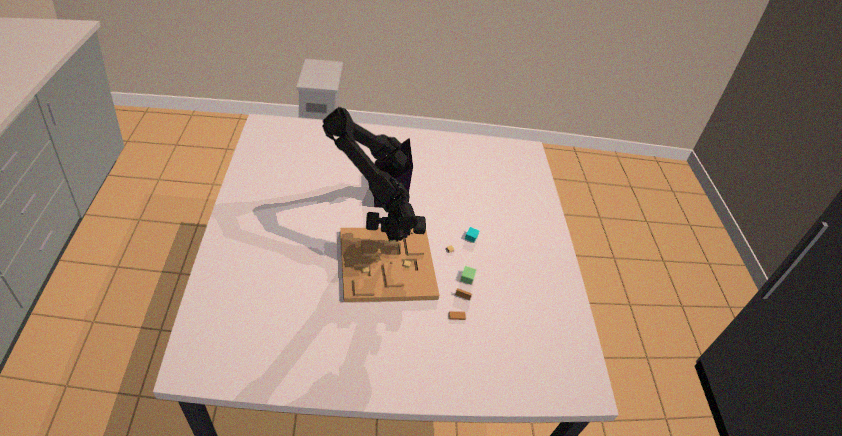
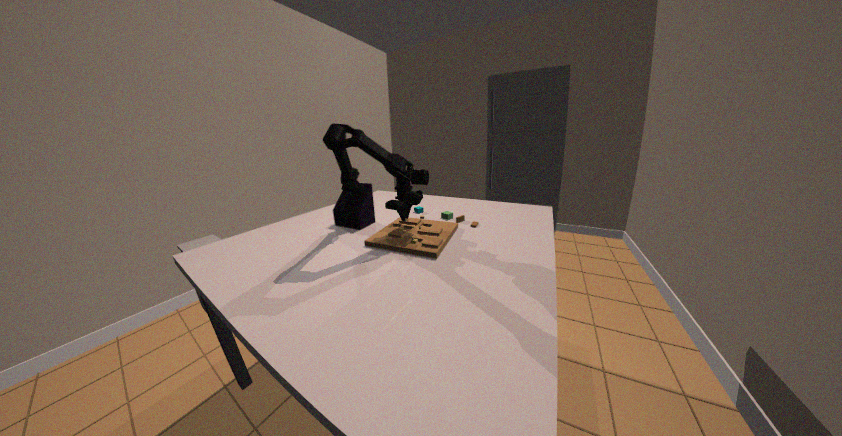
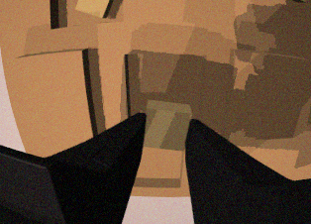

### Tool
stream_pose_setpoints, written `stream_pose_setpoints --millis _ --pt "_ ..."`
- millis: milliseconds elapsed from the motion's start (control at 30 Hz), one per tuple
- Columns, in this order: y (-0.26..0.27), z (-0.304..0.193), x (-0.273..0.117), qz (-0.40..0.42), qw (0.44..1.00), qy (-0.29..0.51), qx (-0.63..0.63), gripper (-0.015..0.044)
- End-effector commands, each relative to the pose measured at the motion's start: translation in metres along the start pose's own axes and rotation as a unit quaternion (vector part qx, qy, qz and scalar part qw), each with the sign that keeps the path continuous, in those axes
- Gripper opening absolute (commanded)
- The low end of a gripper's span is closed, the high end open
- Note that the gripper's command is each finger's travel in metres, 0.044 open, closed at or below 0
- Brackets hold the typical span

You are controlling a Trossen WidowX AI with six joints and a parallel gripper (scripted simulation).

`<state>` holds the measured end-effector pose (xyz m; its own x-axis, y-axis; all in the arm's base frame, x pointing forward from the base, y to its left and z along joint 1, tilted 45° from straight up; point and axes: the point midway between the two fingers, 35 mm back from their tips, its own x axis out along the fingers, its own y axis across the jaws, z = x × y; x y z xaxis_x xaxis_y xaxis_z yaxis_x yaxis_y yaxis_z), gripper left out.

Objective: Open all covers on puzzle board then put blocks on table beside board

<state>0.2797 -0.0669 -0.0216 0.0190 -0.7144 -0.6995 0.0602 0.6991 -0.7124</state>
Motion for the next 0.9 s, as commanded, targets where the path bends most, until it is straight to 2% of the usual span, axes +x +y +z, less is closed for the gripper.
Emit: stream_pose_setpoints --millis 0,600,867 --pt "0.001 0.004 -0.011 0.003 1.0 -0.006 0.005 0.008" --pt "0.001 0.003 -0.05 0.004 1.0 -0.006 0.005 0.008" --pt "0.029 0.0 -0.054 0.013 1.0 -0.008 0.004 0.008"
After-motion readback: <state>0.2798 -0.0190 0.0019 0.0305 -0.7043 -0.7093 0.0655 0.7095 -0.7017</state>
